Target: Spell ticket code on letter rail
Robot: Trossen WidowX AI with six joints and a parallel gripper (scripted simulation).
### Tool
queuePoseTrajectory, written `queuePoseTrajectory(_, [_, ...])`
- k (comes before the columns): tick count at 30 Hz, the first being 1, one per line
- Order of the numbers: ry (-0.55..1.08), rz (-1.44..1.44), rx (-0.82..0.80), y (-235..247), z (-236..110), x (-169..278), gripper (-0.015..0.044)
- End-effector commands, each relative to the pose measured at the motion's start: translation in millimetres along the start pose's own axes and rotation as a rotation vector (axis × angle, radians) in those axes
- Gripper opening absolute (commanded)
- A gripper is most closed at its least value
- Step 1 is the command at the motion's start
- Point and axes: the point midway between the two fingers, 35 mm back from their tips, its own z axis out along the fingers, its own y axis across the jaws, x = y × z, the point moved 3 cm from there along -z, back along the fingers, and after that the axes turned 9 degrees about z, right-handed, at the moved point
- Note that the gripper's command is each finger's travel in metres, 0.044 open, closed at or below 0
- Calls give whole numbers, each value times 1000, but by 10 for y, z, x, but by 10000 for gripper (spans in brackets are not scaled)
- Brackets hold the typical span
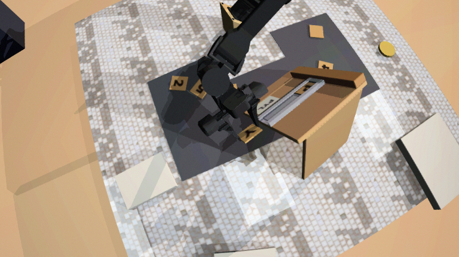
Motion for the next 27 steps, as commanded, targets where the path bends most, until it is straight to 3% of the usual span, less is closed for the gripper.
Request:
queuePoseTrajectory(1, [1,6,6,26,-3,14,0])
queuePoseTrajectory(27, [1,7,5,153,-1,38,0])
